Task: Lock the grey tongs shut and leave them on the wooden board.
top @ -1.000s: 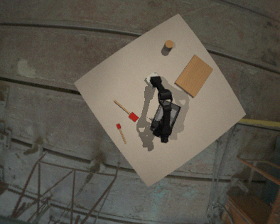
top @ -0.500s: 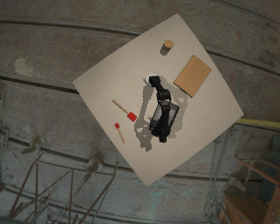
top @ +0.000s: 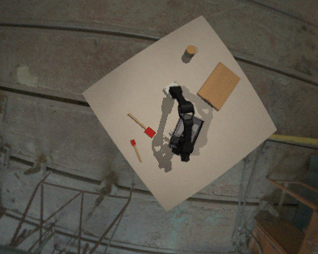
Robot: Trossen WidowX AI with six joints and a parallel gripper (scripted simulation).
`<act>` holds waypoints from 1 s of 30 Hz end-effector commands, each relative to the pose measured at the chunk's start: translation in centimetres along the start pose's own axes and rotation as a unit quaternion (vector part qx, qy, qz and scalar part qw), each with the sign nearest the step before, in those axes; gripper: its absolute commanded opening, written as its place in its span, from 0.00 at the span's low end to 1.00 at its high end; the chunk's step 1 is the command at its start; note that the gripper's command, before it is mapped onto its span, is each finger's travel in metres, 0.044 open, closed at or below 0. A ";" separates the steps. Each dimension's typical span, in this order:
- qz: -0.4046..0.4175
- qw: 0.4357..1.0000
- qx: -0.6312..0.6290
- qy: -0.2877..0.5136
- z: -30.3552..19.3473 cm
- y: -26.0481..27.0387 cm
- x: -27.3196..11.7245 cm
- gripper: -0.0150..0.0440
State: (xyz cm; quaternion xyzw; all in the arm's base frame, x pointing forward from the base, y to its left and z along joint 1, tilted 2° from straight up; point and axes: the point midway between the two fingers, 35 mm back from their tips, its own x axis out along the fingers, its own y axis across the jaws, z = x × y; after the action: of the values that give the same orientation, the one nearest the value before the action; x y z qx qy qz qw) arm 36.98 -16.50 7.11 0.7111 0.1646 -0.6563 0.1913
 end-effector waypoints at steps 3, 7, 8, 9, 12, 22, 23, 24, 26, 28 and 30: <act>0.001 1.000 0.000 -0.001 0.0 0.0 0.0 0.37; 0.001 1.000 0.000 -0.001 0.0 0.0 0.0 0.32; 0.001 1.000 0.000 -0.001 0.0 0.0 0.0 0.31; 0.001 1.000 0.000 -0.001 0.0 0.0 0.0 0.30; 0.001 1.000 0.000 -0.001 0.0 0.0 0.0 0.20; 0.000 1.000 0.001 -0.001 -0.5 0.7 -5.0 0.00; -0.001 1.000 0.001 -0.001 -0.5 0.8 -6.2 0.00; -0.001 1.000 0.001 -0.001 -0.5 0.8 -7.4 0.00; -0.002 1.000 0.001 -0.002 -0.4 0.6 -9.9 0.00; -0.002 1.000 0.002 -0.002 -0.2 0.3 -12.1 0.00; -0.003 1.000 0.002 -0.002 -0.1 0.1 -12.9 0.00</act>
State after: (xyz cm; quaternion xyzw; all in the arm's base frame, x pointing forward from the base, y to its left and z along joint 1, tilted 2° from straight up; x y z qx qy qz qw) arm 36.72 -16.59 16.95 0.7086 0.1653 -0.6599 0.1871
